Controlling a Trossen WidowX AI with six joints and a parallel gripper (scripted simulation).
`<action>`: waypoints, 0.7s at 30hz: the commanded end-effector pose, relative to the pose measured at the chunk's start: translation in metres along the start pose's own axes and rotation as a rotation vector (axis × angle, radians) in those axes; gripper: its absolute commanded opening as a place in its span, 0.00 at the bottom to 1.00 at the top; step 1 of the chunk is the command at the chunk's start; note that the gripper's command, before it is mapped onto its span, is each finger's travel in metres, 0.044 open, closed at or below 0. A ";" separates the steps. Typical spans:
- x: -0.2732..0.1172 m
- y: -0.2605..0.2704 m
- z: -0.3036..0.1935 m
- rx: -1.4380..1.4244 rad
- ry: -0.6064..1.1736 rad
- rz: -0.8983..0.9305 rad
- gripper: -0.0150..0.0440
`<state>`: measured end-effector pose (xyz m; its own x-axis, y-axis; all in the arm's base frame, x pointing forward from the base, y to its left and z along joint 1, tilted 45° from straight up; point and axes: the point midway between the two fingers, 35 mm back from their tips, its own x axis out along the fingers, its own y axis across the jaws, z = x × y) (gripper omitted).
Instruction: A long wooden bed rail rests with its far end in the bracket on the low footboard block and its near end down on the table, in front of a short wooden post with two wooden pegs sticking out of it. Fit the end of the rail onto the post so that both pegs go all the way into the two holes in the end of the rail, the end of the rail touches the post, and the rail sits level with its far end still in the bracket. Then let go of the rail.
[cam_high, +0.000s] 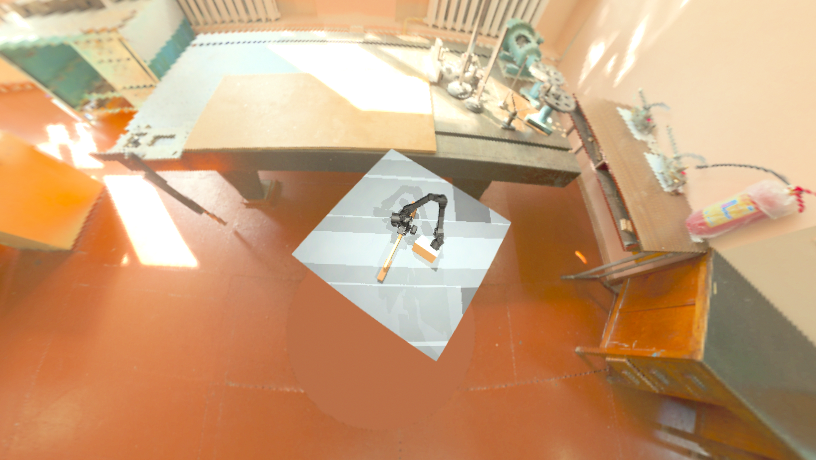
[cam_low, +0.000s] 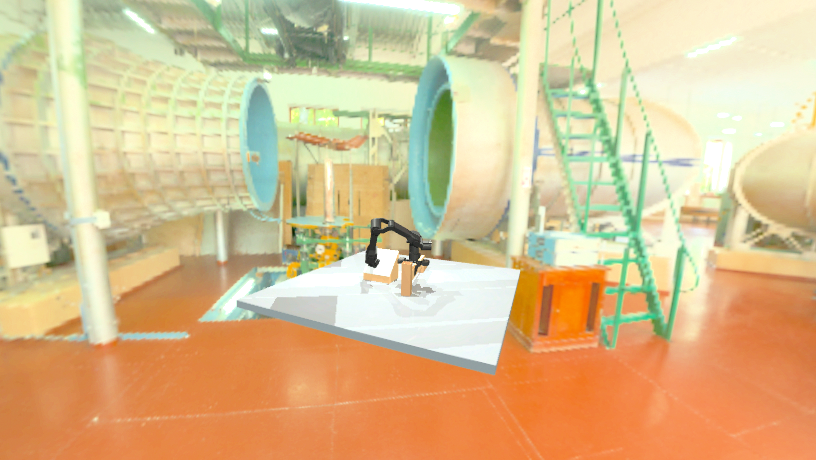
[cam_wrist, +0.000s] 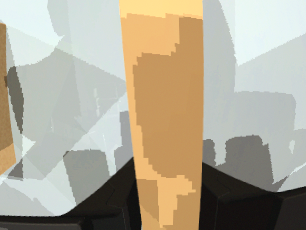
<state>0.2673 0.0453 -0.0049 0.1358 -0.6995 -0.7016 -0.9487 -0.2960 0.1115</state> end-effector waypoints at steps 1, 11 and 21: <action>-0.001 0.000 0.001 -0.001 -0.006 -0.006 0.25; -0.001 0.000 -0.002 -0.001 -0.006 -0.006 0.25; -0.002 0.000 -0.005 -0.001 -0.006 -0.006 0.25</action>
<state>0.2682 0.0420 -0.0027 0.1321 -0.6974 -0.7044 -0.9497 -0.2927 0.1117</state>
